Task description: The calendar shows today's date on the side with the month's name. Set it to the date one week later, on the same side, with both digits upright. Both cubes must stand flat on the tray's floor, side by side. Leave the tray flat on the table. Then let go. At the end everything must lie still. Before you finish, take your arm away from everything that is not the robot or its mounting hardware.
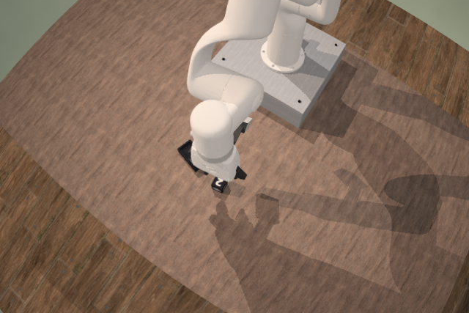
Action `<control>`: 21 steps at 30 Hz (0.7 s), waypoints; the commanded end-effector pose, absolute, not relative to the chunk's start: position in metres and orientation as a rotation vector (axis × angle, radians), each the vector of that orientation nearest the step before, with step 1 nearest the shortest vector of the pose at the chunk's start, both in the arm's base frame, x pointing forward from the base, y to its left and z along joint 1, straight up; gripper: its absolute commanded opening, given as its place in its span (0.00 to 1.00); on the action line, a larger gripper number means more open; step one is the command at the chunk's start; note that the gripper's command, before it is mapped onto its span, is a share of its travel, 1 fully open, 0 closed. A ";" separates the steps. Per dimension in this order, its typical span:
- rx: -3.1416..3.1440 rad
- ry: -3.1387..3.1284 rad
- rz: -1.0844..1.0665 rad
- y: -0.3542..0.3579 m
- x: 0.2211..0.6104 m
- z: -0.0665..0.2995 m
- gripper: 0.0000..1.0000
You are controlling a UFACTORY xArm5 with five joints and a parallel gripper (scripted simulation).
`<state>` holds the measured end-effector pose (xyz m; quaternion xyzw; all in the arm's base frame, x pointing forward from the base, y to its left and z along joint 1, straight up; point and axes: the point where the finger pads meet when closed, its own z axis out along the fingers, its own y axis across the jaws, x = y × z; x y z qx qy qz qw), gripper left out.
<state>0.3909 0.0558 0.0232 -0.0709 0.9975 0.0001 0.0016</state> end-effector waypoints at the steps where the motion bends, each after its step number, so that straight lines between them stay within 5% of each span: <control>1: -0.222 3.127 0.001 0.056 0.392 0.022 0.49; 21: -0.222 3.127 0.001 0.056 0.392 -0.001 0.49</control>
